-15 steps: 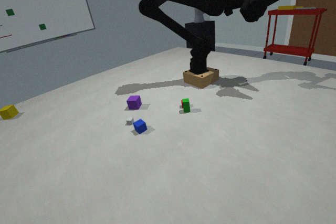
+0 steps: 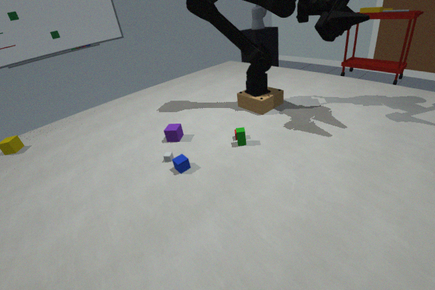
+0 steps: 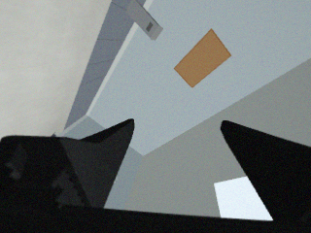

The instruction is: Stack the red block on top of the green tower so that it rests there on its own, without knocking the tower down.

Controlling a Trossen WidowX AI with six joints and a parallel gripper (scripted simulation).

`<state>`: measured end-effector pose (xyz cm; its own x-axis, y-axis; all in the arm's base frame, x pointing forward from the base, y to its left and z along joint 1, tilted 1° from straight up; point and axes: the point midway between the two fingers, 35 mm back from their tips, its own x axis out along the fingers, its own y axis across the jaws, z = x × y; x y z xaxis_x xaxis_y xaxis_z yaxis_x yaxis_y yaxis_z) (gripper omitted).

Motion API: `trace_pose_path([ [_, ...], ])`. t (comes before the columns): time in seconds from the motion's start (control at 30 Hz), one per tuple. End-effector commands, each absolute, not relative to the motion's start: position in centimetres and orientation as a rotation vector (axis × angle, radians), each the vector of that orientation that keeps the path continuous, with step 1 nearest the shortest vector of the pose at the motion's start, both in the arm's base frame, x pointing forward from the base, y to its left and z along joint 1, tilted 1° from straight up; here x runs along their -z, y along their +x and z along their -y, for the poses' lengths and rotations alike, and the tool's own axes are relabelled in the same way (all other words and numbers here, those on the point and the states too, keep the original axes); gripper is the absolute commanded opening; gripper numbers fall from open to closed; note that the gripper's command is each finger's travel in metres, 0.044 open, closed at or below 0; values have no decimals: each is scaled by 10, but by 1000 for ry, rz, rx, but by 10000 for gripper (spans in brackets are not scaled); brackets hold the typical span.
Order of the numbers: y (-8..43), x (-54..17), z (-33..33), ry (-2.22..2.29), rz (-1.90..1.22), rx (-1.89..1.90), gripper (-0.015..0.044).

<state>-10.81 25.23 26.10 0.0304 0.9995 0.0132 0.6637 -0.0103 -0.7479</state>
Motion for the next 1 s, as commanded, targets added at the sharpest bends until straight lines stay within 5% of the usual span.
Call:
trace_pose_path([
  [0.0,-97,-252,-264,-1767,1624,-803,440],
  [0.97,60,-149,-292,-1900,550,-1223,440],
])
